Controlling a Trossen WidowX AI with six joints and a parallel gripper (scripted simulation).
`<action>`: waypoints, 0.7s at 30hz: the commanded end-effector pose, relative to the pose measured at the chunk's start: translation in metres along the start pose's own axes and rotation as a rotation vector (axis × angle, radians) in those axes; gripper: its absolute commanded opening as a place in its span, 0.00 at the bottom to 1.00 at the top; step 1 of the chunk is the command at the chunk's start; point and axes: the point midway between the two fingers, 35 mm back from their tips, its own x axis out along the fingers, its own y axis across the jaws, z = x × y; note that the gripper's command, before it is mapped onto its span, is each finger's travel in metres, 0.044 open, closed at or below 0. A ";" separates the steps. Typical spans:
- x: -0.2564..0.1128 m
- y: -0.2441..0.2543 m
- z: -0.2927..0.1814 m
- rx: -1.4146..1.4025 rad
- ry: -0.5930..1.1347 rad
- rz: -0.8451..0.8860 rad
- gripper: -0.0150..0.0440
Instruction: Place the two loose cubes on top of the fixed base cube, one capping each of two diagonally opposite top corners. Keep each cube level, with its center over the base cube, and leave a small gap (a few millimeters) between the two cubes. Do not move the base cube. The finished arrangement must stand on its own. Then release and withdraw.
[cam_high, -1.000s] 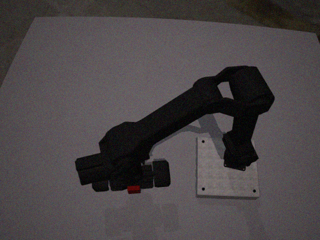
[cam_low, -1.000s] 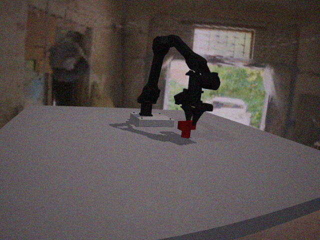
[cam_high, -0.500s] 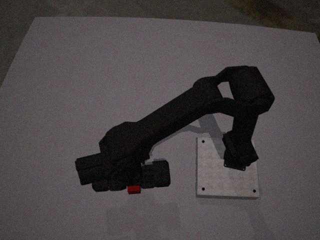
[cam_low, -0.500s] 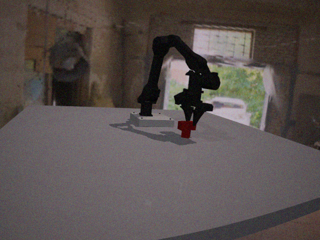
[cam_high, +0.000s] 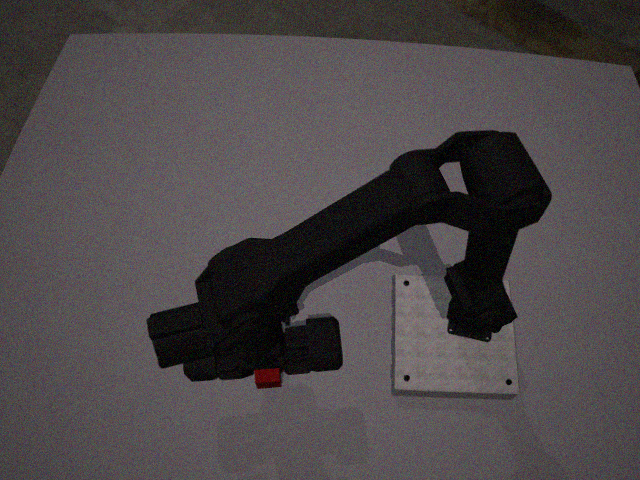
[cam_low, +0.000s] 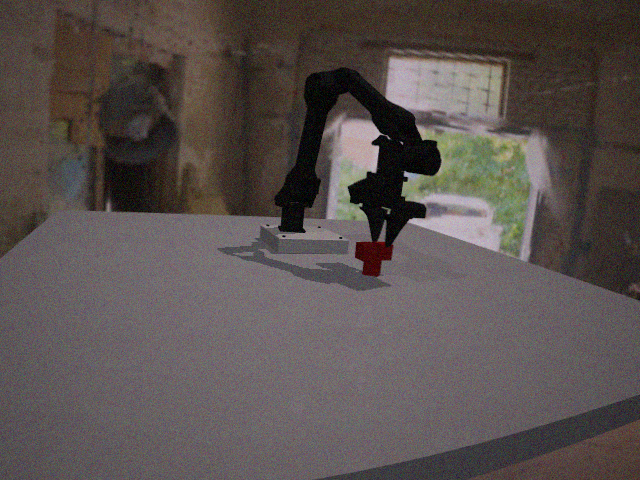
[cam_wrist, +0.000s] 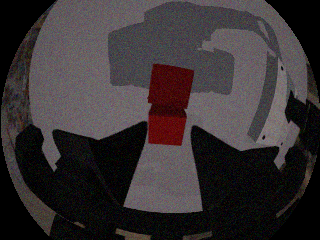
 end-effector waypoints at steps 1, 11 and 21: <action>-0.008 0.002 0.000 0.000 0.003 0.018 0.60; -0.016 0.002 0.000 0.000 0.003 0.018 0.60; -0.025 0.002 0.000 0.000 0.003 0.018 0.60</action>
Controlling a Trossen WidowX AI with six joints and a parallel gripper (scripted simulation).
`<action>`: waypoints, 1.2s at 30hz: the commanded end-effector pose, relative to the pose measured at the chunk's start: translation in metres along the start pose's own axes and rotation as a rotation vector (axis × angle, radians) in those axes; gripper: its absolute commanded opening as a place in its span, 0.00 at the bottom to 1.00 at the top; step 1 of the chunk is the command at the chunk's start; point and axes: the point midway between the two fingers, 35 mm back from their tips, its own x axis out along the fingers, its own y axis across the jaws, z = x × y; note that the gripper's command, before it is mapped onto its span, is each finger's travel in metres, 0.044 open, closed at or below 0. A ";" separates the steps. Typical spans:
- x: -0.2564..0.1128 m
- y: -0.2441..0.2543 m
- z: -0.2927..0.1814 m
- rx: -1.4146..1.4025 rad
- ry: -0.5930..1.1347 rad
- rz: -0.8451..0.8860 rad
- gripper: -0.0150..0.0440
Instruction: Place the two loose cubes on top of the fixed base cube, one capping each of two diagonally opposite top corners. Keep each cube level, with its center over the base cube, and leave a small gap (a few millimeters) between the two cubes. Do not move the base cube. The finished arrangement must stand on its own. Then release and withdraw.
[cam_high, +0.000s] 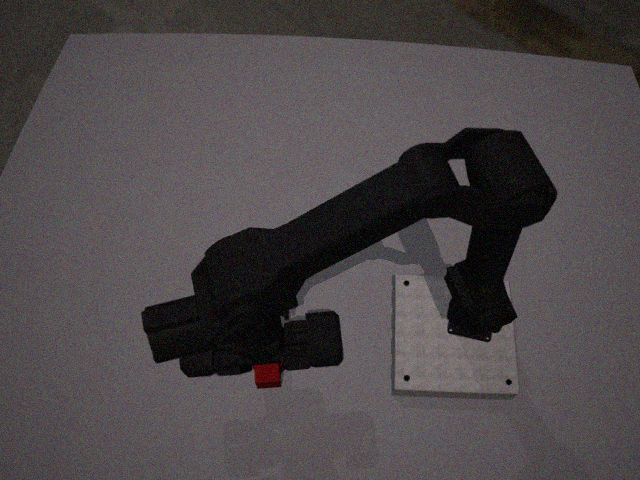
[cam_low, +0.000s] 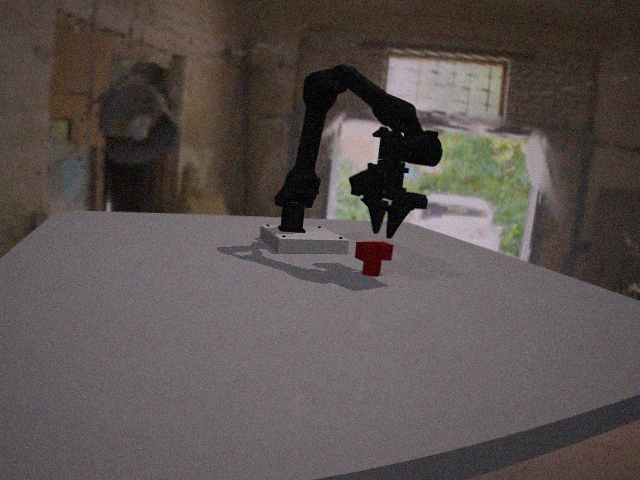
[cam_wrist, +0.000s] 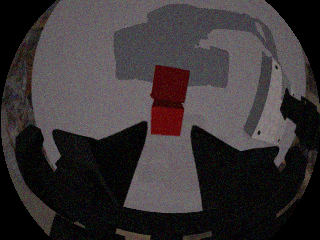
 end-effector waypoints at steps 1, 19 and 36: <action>-0.008 0.002 0.000 0.000 0.003 0.018 0.60; -0.024 0.002 0.000 0.000 0.003 0.018 0.60; -0.035 0.002 0.000 0.000 0.003 0.018 0.60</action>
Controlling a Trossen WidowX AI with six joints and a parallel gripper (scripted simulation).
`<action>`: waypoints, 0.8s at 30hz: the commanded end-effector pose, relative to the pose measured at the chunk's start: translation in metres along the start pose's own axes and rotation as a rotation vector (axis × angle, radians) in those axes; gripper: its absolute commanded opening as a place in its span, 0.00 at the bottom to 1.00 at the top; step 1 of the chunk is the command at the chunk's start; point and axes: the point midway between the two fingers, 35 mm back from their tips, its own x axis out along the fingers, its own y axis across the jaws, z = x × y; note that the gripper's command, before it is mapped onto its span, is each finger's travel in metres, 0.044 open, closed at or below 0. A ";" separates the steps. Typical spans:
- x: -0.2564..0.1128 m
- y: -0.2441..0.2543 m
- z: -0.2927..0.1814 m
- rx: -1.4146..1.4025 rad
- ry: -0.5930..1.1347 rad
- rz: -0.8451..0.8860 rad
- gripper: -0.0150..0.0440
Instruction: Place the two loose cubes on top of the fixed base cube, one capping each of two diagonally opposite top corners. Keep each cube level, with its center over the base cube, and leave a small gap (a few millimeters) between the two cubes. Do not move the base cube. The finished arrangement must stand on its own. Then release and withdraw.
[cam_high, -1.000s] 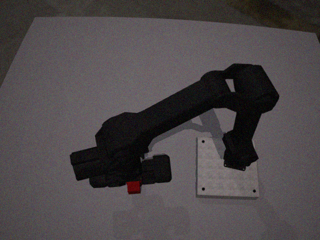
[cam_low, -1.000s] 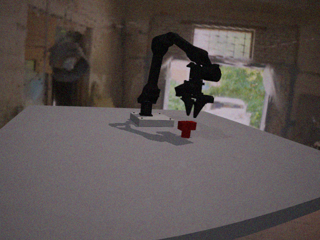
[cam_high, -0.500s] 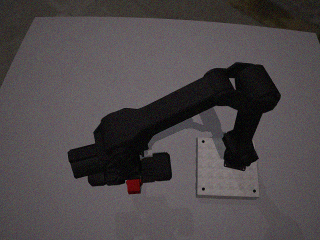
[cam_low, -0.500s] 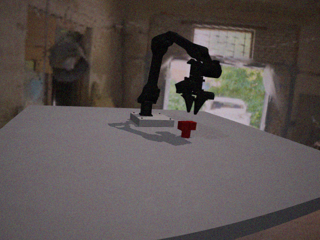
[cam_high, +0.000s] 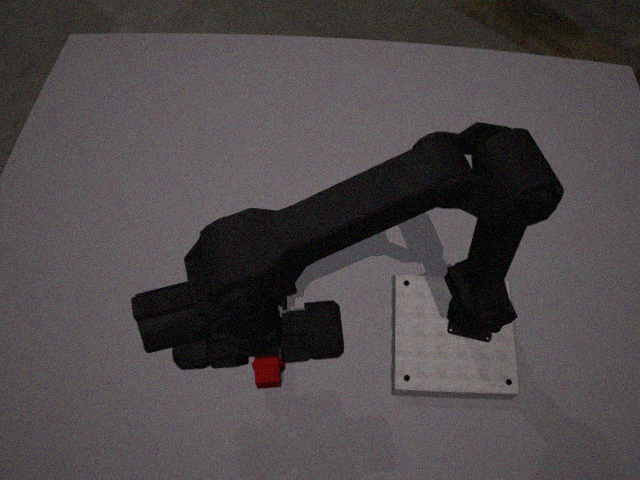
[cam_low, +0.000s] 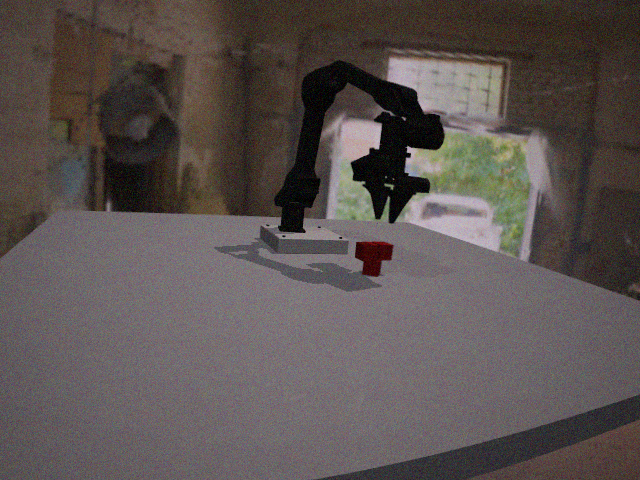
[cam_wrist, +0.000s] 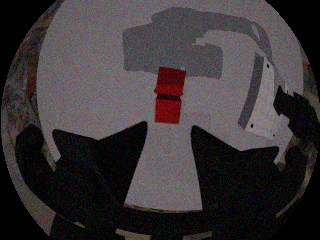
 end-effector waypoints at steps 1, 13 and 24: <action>-0.004 0.001 0.000 0.000 0.002 0.012 0.60; -0.008 0.001 0.000 0.000 0.001 0.005 0.78; -0.014 0.001 0.000 0.000 0.001 0.004 0.93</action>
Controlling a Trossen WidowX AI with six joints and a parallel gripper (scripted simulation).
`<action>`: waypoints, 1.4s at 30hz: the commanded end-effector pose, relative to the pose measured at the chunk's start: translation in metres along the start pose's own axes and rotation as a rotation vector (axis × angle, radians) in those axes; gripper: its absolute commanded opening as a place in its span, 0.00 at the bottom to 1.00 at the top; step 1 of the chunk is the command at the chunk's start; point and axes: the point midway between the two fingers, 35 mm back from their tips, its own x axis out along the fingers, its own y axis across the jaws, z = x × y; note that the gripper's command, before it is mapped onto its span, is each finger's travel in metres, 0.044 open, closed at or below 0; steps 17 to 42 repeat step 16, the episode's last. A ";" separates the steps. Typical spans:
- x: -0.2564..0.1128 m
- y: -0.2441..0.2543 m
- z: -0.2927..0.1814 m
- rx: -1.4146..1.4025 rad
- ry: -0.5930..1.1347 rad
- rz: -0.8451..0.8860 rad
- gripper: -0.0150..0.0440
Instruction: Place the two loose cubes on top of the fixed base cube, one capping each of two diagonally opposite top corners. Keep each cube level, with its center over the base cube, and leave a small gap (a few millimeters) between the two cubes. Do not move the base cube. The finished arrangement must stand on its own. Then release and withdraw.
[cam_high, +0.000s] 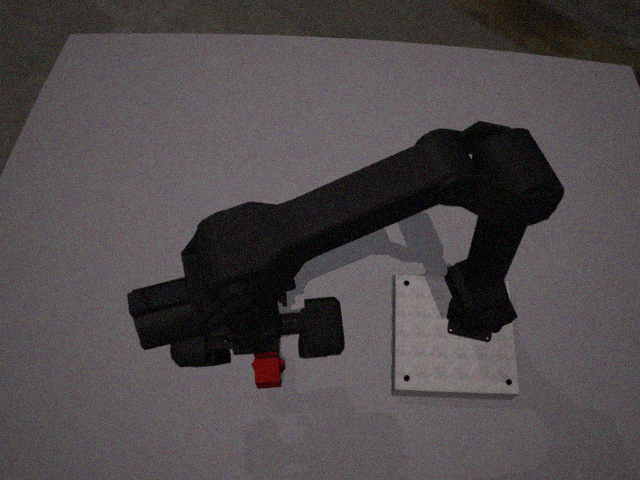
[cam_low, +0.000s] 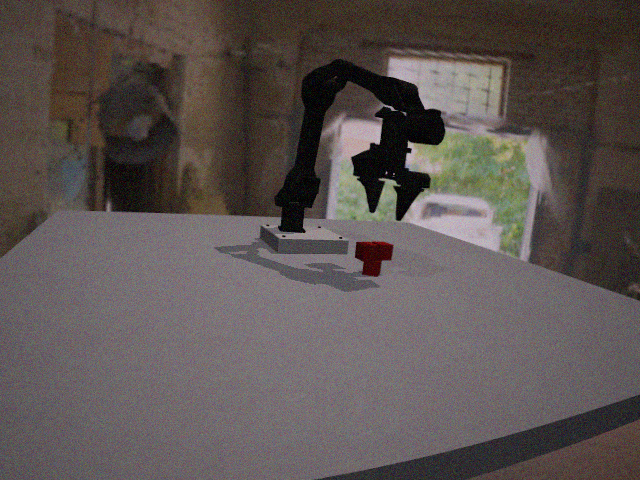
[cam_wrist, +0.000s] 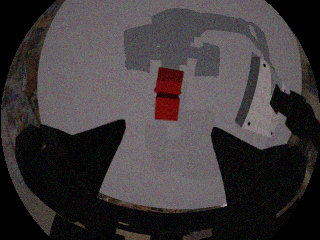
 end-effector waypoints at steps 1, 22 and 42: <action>-0.004 0.001 0.000 0.000 0.002 0.011 0.93; -0.005 -0.029 -0.103 0.000 0.011 0.000 0.93; -0.005 -0.029 -0.103 0.000 0.011 0.000 0.93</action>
